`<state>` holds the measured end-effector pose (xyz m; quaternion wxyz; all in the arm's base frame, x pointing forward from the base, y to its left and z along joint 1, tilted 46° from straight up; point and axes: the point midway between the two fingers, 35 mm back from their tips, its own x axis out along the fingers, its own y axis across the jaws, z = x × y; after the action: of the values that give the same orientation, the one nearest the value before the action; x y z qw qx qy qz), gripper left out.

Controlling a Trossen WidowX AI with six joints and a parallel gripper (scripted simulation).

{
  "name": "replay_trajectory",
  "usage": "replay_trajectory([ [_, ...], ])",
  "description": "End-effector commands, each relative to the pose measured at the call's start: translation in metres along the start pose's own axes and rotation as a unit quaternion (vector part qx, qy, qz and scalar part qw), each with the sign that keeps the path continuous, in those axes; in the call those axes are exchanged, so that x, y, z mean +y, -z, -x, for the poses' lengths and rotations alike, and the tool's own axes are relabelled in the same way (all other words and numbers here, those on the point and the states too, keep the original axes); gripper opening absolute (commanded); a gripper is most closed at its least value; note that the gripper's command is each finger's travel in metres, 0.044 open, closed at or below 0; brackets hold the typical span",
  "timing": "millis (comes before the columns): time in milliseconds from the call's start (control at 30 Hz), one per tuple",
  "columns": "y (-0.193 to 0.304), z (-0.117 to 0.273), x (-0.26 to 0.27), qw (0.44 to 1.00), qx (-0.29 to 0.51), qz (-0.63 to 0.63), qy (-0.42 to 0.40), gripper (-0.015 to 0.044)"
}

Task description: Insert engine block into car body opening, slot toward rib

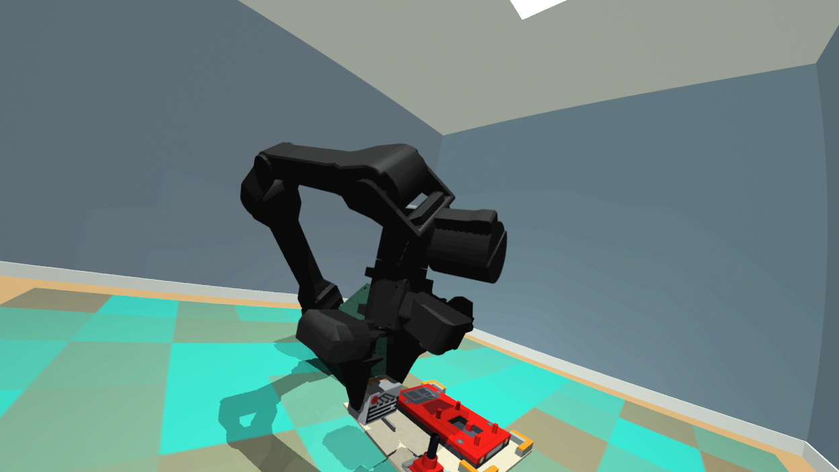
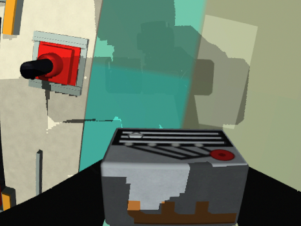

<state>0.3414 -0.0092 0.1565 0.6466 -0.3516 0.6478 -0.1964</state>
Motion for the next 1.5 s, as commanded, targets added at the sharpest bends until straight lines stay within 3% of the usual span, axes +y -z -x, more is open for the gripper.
replay_trajectory([
  [0,0.002,0.002,-0.001,1.0,-0.016,0.001,0.001,0.0],
  [800,0.022,-0.007,-0.001,0.94,-0.342,0.003,-0.002,0.0],
  [1200,0.023,-0.007,-0.001,0.935,-0.353,0.003,0.001,0.0],
  [1467,0.026,-0.023,-0.001,0.911,-0.413,0.004,0.001,0.0],
])
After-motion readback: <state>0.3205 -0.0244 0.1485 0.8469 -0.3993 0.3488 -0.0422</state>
